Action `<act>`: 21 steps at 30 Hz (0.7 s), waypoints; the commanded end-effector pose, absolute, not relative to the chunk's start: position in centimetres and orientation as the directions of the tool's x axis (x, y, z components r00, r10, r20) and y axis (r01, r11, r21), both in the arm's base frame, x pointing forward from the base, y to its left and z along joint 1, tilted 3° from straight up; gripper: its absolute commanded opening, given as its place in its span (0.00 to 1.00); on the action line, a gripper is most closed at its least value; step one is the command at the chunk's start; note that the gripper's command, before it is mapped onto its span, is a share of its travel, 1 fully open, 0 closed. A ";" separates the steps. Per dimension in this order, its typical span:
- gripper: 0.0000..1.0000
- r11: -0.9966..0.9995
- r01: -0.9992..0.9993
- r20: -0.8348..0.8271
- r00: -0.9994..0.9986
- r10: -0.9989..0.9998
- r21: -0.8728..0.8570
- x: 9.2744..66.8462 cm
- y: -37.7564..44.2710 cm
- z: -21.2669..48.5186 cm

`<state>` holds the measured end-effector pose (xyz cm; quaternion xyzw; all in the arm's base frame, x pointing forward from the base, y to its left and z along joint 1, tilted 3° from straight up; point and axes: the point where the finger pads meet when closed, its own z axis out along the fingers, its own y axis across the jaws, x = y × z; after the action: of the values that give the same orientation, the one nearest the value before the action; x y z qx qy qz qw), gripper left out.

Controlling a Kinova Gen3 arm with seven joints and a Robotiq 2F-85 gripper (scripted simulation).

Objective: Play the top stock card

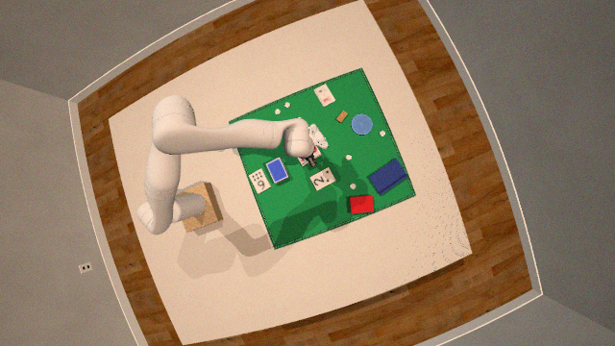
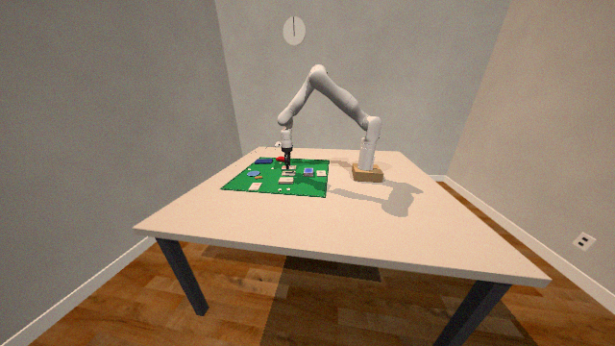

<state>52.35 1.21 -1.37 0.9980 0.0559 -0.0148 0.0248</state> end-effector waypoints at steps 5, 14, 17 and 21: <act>0.72 -0.993 0.112 -0.030 0.993 0.111 0.048 52.4 1.2 -1.3; 0.72 -0.993 0.112 -0.030 0.993 0.111 0.048 52.4 1.2 -1.3; 0.72 -0.993 0.112 -0.030 0.993 0.111 0.048 52.4 1.2 -1.5; 0.72 -0.993 0.112 -0.030 0.993 0.111 0.048 52.4 1.2 -1.7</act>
<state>52.40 1.26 -1.67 0.9980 0.0562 -0.0139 0.0244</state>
